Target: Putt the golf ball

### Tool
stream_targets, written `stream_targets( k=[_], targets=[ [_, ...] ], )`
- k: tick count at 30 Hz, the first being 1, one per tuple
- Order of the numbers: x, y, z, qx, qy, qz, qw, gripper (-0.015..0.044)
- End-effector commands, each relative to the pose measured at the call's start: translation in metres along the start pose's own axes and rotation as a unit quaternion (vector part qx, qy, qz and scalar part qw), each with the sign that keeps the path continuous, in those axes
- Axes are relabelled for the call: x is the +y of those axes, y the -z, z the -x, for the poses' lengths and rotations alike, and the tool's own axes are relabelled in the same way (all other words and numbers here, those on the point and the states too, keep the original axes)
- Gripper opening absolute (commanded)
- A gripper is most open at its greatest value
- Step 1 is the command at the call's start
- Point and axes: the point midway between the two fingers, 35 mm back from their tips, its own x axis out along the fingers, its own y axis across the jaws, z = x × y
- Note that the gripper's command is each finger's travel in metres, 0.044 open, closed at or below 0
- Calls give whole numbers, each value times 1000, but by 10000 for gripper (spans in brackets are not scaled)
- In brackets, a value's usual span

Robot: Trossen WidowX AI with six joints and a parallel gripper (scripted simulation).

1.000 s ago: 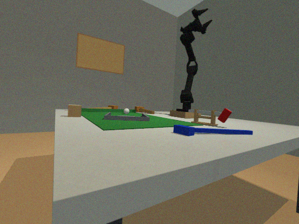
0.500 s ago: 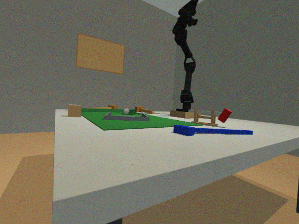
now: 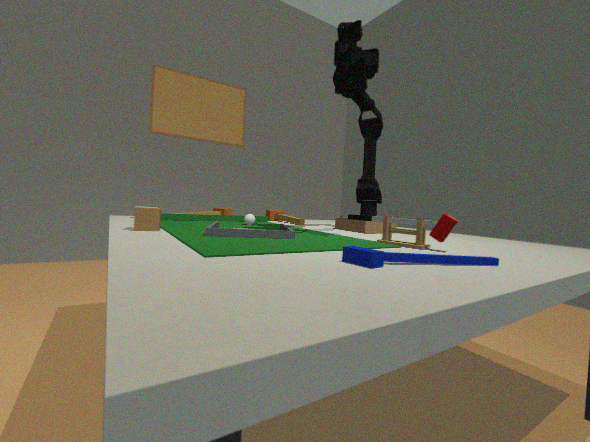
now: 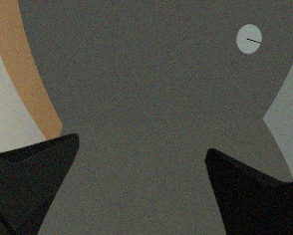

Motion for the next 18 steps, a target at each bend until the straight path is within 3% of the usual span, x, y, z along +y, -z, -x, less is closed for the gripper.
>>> stream_targets(
  k=[1,9,18],
  targets=[
    [73,17,-10,41,-105,-93,989,440],
    [209,26,8,128,-307,-229,915,440],
    [333,1,85,226,-526,-317,757,440]
  ],
)
